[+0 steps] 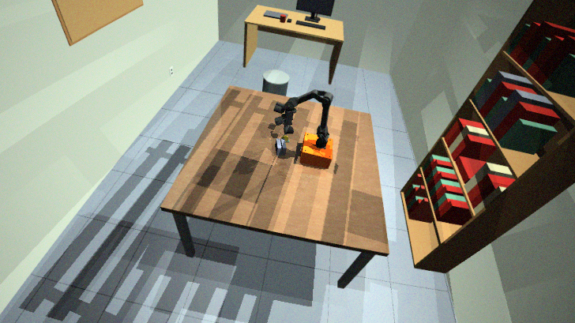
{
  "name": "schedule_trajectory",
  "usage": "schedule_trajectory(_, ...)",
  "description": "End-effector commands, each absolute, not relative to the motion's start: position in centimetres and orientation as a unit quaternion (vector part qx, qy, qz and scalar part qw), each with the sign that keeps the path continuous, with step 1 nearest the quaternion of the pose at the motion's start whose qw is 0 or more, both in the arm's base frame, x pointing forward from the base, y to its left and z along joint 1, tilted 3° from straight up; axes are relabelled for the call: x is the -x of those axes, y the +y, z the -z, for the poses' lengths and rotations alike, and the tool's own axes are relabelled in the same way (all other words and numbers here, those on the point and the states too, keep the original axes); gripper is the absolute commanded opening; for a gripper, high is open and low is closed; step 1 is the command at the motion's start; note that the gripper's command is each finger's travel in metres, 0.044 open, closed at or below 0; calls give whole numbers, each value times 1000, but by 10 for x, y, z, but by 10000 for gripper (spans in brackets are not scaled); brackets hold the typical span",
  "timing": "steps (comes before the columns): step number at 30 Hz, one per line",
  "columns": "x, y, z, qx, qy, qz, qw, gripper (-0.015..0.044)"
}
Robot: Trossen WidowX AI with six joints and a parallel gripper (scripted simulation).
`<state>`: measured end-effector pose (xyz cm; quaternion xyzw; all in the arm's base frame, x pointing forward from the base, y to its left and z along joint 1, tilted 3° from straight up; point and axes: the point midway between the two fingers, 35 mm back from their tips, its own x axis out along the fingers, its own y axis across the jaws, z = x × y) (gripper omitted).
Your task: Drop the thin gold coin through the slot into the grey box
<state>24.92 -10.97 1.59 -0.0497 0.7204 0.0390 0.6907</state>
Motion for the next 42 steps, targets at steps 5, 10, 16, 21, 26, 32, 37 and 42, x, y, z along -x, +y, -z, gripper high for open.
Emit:
schedule_trajectory(5, -248, -110, 2, 51, 719, -40, 692, 161)
schedule_trajectory(10, -248, -111, 6, 51, 719, -40, 692, 161)
schedule_trajectory(16, -248, -111, 16, 51, 719, -40, 692, 161)
schedule_trajectory(21, -248, -111, 24, 51, 719, -40, 692, 161)
schedule_trajectory(26, -248, -112, 32, 51, 719, -40, 692, 161)
schedule_trajectory(32, -247, -112, 42, 51, 719, -40, 692, 161)
schedule_trajectory(37, -246, -112, 50, 51, 719, -40, 692, 161)
schedule_trajectory(42, -245, -112, 58, 51, 719, -40, 692, 161)
